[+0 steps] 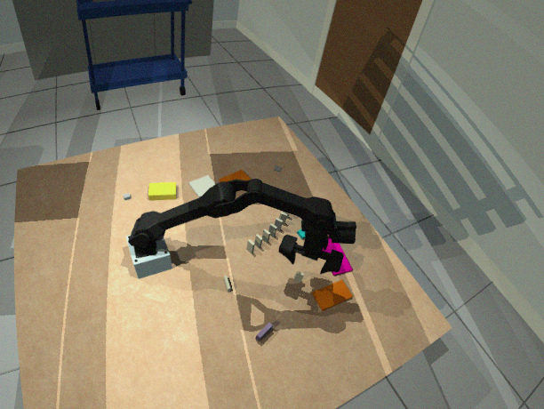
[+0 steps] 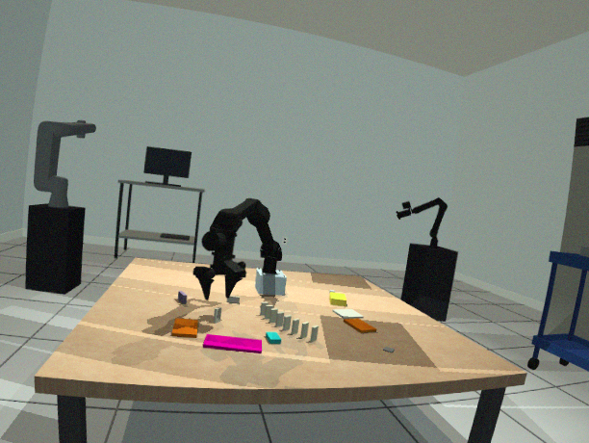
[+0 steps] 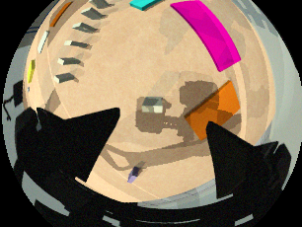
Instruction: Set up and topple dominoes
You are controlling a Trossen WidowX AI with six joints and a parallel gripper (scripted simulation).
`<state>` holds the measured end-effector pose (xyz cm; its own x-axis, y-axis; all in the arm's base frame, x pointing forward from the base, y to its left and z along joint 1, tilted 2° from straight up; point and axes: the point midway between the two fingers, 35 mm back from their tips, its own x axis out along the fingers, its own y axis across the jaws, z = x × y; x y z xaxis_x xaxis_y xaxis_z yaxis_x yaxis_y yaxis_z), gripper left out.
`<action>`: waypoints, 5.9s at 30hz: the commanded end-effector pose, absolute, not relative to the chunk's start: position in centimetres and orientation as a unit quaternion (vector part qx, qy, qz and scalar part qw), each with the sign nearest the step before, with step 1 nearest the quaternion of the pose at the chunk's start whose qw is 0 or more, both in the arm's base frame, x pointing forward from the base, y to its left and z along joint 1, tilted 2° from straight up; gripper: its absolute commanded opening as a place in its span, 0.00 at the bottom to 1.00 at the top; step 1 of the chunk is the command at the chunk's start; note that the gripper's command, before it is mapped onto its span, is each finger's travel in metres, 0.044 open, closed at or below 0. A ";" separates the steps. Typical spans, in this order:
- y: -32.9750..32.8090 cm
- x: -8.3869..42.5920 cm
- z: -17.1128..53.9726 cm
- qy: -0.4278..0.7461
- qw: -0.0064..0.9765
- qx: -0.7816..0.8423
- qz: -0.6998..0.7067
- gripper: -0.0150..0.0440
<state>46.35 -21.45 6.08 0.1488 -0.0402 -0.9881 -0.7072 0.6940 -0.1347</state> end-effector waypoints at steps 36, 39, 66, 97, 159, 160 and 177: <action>-21.0 45.7 0.1 0.614 0.660 -0.318 0.294 0.64; -21.0 45.7 0.1 0.614 0.660 -0.318 0.294 0.51; -19.7 43.8 13.9 0.589 0.706 -0.306 0.247 0.44; -6.3 31.8 8.5 0.673 0.716 -0.130 0.131 0.44; -8.4 29.5 10.6 0.651 0.692 -0.224 0.220 1.00; -9.0 29.1 10.0 0.642 0.682 -0.250 0.244 1.00; -13.6 22.9 4.4 0.501 0.529 -0.495 0.473 1.00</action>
<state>23.99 -13.20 5.04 0.0445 0.0060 -0.9990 -0.9841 0.1726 -0.0428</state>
